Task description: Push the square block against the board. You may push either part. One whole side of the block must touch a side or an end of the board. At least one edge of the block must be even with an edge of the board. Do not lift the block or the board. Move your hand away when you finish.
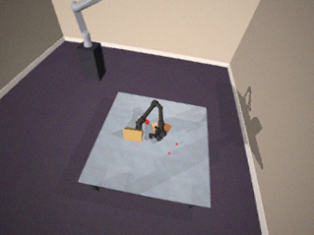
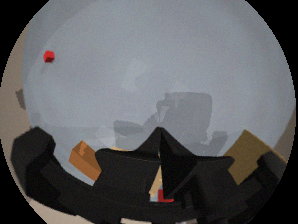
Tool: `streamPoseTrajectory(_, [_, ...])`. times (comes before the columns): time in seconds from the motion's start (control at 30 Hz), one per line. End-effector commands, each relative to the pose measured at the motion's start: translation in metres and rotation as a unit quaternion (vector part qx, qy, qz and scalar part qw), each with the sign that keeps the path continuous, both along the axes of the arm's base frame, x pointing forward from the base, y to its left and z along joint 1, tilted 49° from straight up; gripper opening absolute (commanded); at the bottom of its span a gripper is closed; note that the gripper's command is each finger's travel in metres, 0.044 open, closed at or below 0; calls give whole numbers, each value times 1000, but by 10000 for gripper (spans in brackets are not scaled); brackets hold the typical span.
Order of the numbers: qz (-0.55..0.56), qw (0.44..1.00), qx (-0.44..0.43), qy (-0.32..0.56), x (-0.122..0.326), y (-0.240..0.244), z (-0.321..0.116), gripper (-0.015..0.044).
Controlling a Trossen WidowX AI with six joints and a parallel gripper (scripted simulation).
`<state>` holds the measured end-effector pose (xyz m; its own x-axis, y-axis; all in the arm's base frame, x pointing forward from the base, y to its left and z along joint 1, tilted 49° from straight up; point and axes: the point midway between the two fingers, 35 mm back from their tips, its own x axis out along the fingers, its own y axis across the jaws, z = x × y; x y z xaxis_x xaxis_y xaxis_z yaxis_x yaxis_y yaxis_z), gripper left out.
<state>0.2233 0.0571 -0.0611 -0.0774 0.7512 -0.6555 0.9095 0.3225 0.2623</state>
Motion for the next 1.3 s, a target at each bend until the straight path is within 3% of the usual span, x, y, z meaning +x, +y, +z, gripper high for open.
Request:
streamPoseTrajectory(0.0, [2,1000,-1,-3,3,-3,-4,0])
streamPoseTrajectory(0.2, [2,1000,-2,-2,4,-41,34,0])
streamPoseTrajectory(0.47, [17,1000,-2,-19,6,-40,39,0])
streamPoseTrajectory(0.87, [145,976,-1,-165,15,-19,63,0])
streamPoseTrajectory(1.27, [278,910,6,-308,20,2,87,0])
